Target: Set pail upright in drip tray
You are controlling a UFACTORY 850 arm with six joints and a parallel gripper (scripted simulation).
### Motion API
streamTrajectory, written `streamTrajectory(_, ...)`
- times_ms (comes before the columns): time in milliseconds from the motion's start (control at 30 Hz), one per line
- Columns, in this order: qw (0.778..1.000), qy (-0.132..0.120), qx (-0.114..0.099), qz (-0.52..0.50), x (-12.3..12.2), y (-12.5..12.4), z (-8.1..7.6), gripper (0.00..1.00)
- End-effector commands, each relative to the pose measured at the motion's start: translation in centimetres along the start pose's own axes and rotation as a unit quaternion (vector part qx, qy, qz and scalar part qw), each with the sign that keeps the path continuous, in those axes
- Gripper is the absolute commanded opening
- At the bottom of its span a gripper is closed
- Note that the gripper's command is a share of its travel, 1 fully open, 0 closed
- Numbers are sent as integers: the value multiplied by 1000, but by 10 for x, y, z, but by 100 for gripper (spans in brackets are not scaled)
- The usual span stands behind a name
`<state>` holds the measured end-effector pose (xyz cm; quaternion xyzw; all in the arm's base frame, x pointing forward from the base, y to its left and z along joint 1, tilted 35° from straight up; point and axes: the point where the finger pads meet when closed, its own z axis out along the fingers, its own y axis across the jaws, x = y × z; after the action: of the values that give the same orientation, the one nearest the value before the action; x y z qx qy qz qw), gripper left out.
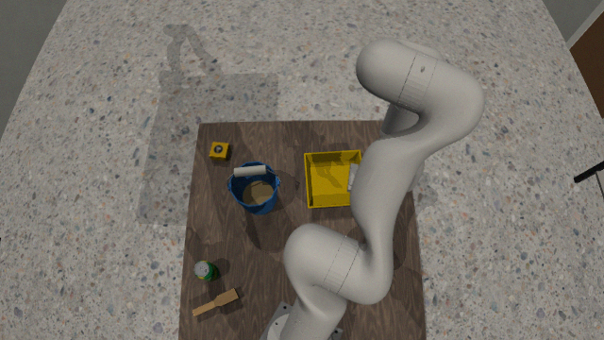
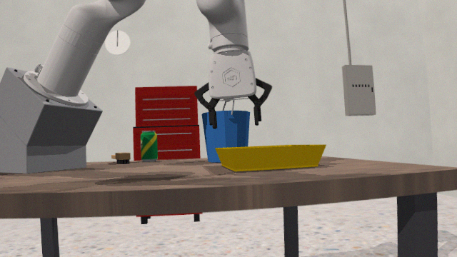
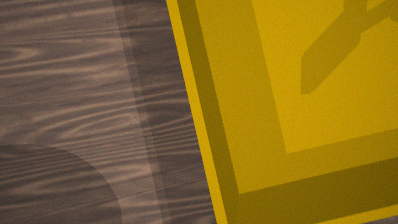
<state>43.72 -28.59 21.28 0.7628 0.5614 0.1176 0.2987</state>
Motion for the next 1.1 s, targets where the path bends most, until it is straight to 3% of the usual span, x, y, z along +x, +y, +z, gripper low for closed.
streamTrajectory(0, 1000, 0, -1, 0, 0, 1, 0, 100)
streamTrajectory(1067, 999, 9, -1, -33, 8, 4, -2, 100)
